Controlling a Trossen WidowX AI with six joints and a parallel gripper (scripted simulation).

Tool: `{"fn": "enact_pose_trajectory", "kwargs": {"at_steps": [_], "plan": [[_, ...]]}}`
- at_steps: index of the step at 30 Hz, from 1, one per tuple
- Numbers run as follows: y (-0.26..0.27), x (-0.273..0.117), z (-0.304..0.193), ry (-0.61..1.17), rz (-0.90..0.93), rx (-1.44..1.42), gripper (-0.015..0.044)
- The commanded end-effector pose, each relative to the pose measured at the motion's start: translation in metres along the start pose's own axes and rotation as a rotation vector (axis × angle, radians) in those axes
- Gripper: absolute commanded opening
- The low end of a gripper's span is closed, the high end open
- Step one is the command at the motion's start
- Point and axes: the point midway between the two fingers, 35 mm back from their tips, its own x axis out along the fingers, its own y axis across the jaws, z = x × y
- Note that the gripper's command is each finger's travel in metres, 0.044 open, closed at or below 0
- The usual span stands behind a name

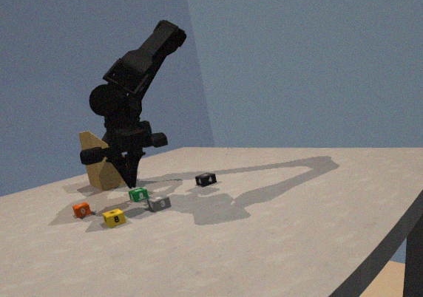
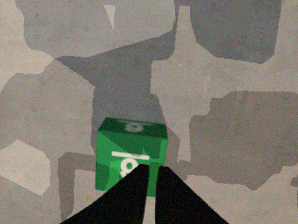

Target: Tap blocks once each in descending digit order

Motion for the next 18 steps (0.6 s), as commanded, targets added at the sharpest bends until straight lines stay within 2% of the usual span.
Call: {"fn": "enact_pose_trajectory", "kwargs": {"at_steps": [1,11,15,18], "plan": [[0.000,0.007,-0.002,0.005,0.008,0.010,0.0020],[0.000,0.014,-0.002,0.005,0.008,0.010,0.0020],[0.000,-0.014,-0.002,0.005,0.006,0.010,0.0020],[0.000,-0.016,-0.002,0.005,0.007,0.010,0.0020]]}}
